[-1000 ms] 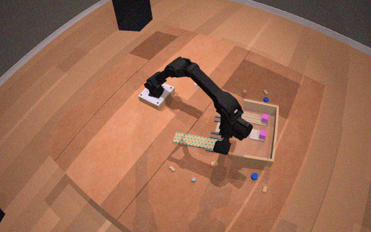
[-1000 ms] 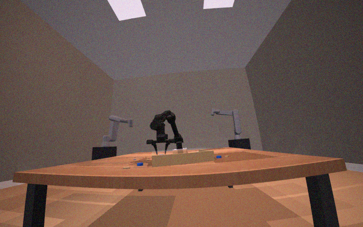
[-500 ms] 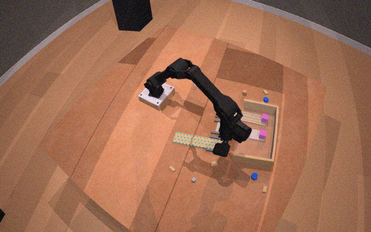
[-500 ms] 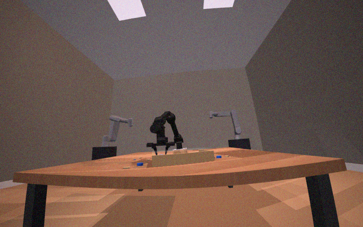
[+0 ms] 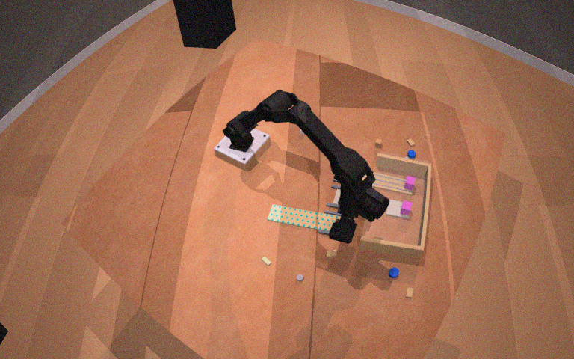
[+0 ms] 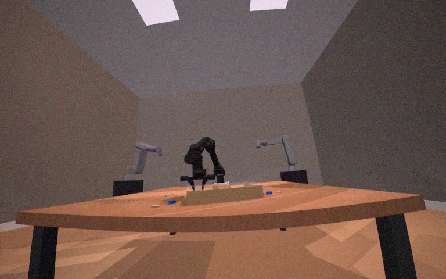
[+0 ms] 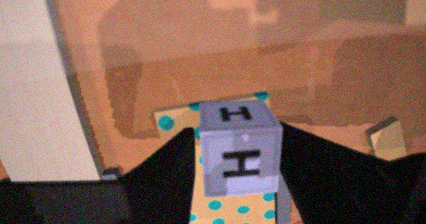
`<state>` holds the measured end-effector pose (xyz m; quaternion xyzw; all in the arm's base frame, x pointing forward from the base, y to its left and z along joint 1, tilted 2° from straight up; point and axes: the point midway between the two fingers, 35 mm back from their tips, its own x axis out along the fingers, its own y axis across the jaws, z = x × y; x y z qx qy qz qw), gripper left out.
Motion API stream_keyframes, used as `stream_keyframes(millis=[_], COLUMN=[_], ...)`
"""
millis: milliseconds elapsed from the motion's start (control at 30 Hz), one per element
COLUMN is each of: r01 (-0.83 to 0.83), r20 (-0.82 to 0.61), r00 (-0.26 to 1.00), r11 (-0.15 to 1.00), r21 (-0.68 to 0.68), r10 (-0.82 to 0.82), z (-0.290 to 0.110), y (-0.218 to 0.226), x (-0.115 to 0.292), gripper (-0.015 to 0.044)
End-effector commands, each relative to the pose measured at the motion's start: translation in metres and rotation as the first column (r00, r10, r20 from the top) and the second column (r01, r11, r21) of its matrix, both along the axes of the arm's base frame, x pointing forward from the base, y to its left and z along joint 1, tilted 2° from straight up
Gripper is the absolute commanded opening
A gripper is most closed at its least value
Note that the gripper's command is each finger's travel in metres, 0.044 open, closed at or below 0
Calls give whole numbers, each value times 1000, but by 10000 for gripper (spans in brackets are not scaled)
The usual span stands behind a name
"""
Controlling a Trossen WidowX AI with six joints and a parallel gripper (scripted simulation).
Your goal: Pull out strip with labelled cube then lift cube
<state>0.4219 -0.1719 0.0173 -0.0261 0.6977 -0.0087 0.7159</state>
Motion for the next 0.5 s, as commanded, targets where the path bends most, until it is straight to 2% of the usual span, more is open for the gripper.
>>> stream_keyframes(millis=[0,167,300,467], r01=[0,0,0,1], r20=[0,0,0,-3], r00=[1000,1000,1000,1000], r11=[1000,1000,1000,1000], r21=[0,0,0,0], r10=[0,0,0,-1], z=[0,0,2,14], y=[0,0,1,8], x=[0,0,-2,-17], gripper=[125,92,0,0])
